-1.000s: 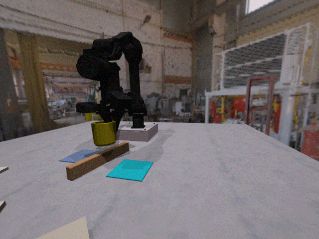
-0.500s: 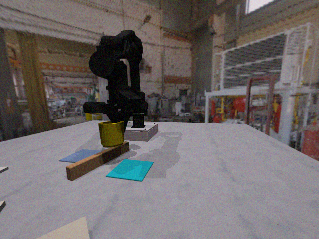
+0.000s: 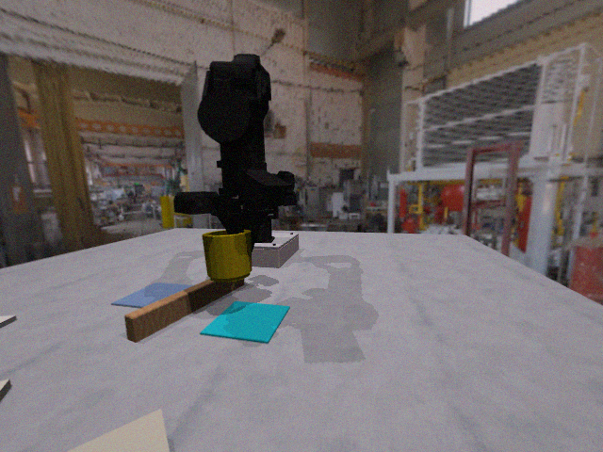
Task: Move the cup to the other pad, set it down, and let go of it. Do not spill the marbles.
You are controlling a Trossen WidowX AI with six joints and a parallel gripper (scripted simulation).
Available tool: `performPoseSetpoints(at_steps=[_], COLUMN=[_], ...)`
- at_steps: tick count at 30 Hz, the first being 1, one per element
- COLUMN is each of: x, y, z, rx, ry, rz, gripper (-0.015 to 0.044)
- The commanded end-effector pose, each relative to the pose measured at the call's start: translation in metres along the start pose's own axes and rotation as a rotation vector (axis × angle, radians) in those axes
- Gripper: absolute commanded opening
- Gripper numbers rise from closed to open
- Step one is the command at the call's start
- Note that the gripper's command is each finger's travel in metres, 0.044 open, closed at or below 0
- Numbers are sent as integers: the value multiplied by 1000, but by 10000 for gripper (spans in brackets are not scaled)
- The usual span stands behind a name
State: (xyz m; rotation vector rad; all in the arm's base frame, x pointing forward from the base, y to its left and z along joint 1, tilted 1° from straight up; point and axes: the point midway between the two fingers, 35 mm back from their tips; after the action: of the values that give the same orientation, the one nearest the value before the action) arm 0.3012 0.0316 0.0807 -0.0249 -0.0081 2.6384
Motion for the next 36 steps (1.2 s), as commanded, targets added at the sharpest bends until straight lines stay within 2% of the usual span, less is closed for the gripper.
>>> performPoseSetpoints(at_steps=[1,9,36], x=[1,4,3], y=[-11,-31,-32], z=[0,0,-37], rx=[-1,-3,-3], ry=[-4,-4,-4], rz=[-3,-3,-3], gripper=[0,0,0])
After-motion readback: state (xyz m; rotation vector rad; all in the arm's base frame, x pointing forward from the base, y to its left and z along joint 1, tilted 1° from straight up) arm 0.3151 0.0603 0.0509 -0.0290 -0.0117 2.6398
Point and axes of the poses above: the point midway between the two fingers, 35 mm back from their tips, its own z axis back along the fingers, its own x axis across the jaws, y = z × x, and after that the axes turned 13 degrees about z, right-handed
